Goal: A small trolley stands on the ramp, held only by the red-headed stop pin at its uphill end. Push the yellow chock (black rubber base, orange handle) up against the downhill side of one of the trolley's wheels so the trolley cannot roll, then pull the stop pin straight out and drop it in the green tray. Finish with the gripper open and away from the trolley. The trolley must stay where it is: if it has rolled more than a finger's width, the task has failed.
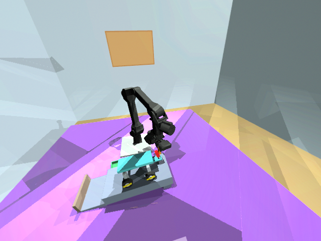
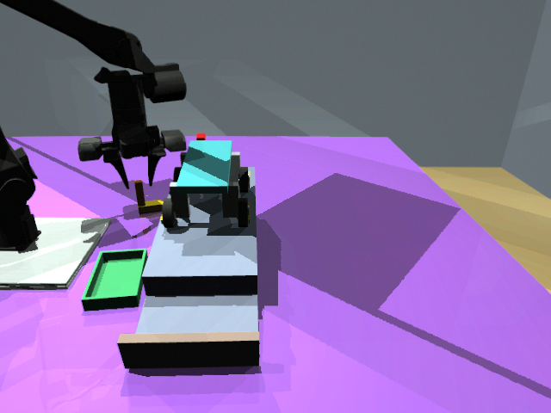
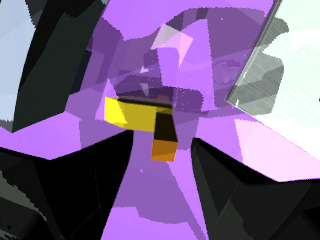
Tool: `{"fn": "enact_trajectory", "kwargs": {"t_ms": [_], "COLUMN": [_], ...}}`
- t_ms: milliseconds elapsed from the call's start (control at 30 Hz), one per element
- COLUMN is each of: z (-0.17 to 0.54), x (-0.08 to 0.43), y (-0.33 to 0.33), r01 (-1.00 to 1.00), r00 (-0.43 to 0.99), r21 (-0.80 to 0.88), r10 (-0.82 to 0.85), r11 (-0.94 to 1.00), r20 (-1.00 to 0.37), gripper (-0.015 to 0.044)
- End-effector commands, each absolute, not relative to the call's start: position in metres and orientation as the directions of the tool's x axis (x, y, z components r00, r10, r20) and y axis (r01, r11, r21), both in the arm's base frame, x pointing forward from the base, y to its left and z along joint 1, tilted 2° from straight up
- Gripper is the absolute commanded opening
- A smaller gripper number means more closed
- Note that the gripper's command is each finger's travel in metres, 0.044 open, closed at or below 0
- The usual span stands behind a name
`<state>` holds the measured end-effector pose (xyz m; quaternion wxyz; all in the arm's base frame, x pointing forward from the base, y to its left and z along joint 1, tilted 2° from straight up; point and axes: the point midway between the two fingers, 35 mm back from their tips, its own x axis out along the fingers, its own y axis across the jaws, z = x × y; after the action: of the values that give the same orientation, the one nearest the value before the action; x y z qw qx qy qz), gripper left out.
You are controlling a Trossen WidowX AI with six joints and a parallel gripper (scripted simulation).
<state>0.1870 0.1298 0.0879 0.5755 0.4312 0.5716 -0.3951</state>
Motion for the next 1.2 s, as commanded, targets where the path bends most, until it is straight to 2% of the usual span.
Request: {"fn": "enact_trajectory", "kwargs": {"t_ms": [0, 667, 833, 1167], "z": [0.085, 0.06, 0.064, 0.067], "x": [0.186, 0.187, 0.188, 0.188], "y": [0.13, 0.131, 0.131, 0.131], "r01": [0.949, 0.949, 0.948, 0.948], "r00": [0.03, 0.03, 0.034, 0.034], "r21": [0.042, 0.042, 0.045, 0.044], "r10": [0.041, 0.041, 0.038, 0.039], "r11": [0.312, 0.312, 0.316, 0.315], "r20": [-0.999, -0.999, -0.999, -0.999], "gripper": [0.019, 0.019, 0.0059, 0.0]}}
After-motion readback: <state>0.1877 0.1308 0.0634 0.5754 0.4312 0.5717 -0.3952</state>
